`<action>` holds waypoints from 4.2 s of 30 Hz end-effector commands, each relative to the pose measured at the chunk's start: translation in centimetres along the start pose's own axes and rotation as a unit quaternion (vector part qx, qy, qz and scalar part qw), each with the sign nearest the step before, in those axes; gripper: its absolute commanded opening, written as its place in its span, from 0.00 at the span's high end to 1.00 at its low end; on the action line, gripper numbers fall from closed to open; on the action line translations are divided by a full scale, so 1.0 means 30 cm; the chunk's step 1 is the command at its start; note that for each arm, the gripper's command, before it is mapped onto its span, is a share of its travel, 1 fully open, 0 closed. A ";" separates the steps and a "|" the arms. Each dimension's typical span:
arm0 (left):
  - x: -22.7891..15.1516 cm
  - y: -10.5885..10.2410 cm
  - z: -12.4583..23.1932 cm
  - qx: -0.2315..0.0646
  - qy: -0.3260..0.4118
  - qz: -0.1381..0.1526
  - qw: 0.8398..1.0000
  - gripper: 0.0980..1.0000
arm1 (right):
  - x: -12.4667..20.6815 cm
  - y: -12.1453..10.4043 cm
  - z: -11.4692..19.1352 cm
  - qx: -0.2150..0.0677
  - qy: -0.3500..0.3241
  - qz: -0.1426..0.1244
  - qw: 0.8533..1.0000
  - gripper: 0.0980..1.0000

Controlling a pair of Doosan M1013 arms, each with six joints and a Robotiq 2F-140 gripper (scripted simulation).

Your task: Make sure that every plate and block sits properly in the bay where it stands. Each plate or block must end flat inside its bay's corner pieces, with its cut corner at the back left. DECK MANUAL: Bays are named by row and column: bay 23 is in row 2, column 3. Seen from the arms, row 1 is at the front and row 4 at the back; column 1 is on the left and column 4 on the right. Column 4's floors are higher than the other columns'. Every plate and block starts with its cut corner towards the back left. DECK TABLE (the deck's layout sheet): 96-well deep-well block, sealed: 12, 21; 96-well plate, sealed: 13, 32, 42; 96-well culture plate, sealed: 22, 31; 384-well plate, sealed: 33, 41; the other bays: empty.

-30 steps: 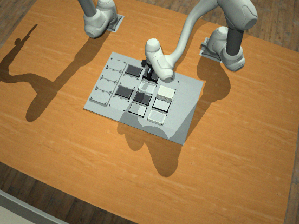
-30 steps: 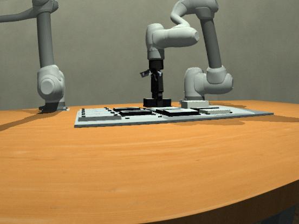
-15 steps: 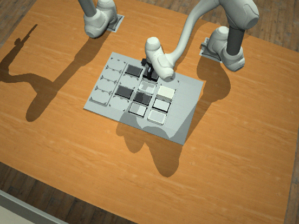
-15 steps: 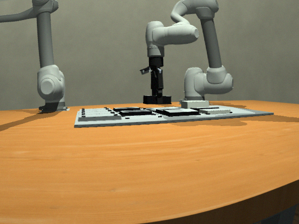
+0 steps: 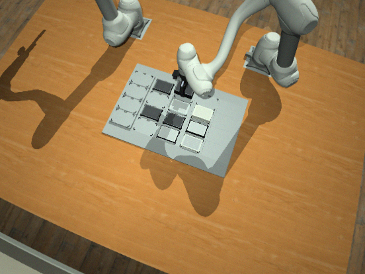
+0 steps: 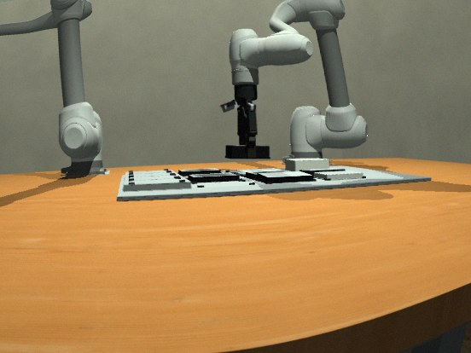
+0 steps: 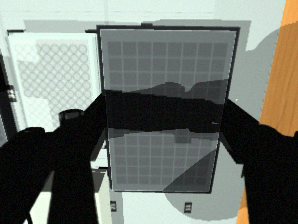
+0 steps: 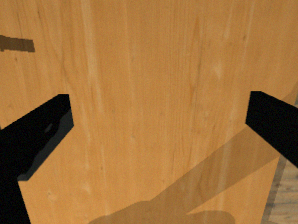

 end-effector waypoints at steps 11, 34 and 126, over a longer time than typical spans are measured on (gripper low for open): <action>-0.002 0.054 -0.001 0.000 0.000 -0.001 1.000 1.00 | 0.000 0.003 -0.001 0.001 0.000 0.000 1.000 0.00; 0.000 0.080 0.013 0.000 0.002 -0.001 1.000 1.00 | 0.000 0.003 -0.001 0.001 0.000 0.000 1.000 0.00; -0.001 -0.096 0.012 0.000 0.002 -0.001 1.000 1.00 | 0.000 0.003 -0.001 0.001 0.000 0.000 1.000 0.00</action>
Point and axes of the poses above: on each arm, the point where the finger pads meet when closed, its own y axis back along the fingers, its own x axis across the jaws, z = x × y, the point moved 3 cm from there along y, back along the fingers, and after that the axes turned 11 degrees about -y, right-handed, at the moved point
